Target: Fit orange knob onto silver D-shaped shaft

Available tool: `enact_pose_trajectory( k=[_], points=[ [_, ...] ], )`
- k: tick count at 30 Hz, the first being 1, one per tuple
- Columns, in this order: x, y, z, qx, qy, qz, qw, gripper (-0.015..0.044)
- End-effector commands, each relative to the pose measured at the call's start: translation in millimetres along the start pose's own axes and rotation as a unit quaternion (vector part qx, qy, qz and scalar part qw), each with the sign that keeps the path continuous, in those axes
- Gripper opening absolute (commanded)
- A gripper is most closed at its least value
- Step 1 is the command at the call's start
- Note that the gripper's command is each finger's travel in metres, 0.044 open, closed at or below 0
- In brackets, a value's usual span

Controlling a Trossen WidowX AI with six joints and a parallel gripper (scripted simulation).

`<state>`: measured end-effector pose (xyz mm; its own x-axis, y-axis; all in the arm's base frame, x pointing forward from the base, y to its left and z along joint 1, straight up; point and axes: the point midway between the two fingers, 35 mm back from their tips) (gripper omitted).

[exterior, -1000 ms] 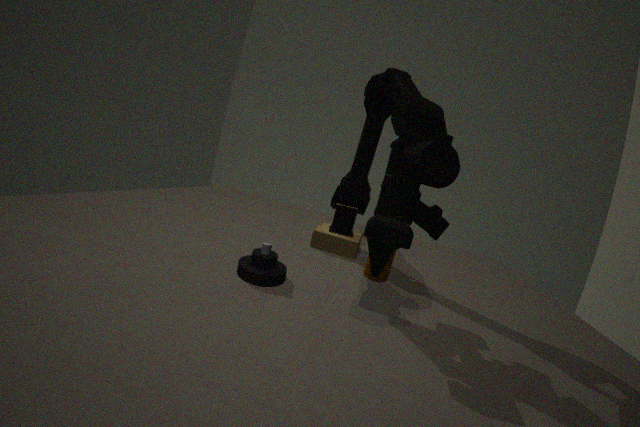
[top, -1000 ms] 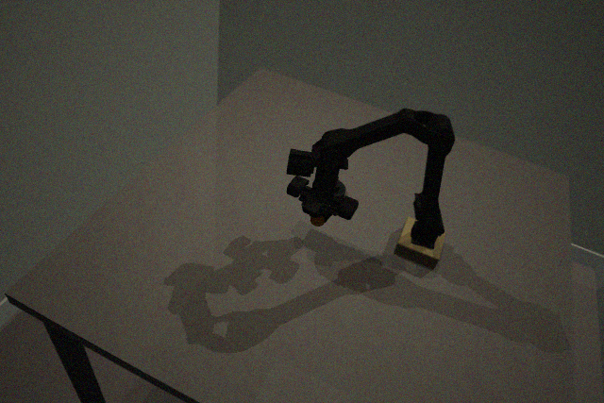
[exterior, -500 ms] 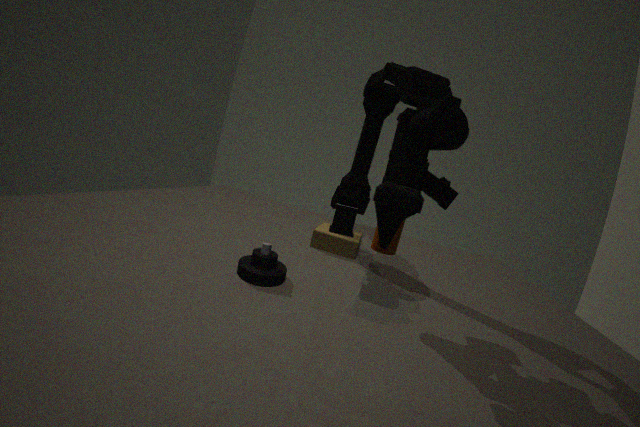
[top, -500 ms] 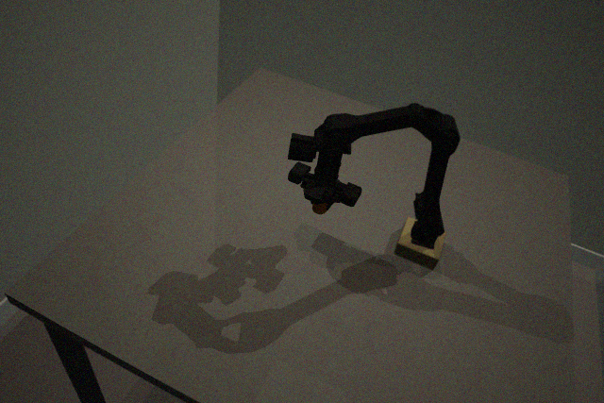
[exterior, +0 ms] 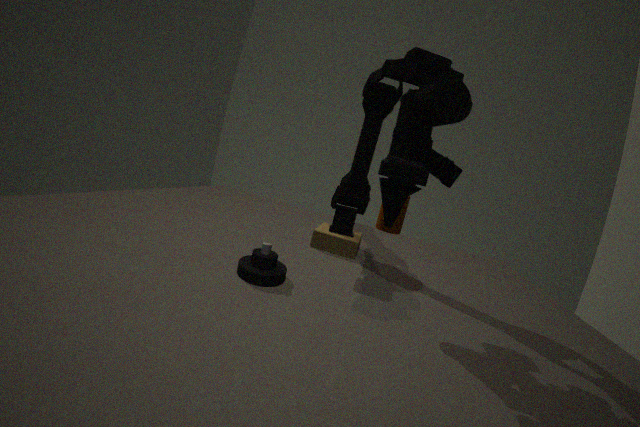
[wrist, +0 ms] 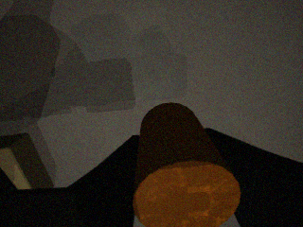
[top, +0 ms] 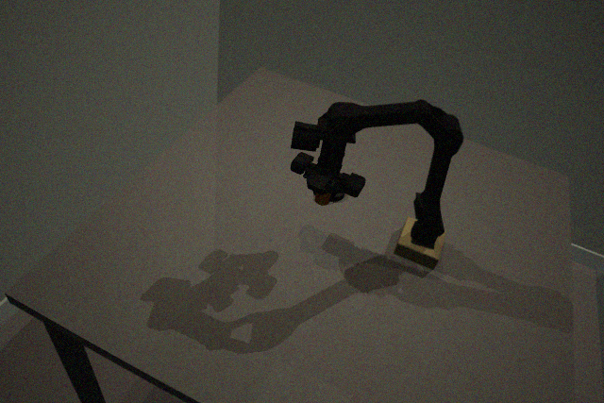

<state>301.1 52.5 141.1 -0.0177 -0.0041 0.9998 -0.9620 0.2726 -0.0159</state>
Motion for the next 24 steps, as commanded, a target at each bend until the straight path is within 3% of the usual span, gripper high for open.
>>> enact_pose_trajectory(
  k=[1, 24],
  points=[
    [4.9, -0.9, 1.5, 0.002, -0.005, 0.006, 1.0, 0.0],
    [-15.3, -29.3, 66.1, 0.002, -0.002, 0.007, 1.0, 0.0]
  ],
)
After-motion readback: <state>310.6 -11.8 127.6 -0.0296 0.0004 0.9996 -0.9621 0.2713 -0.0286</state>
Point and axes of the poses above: the point midway between the two fingers, 35 mm back from their tips, its own x axis back along the fingers, its own y axis across the jaws, z = x × y, and after that the axes turned 4 degrees about -x, right-handed
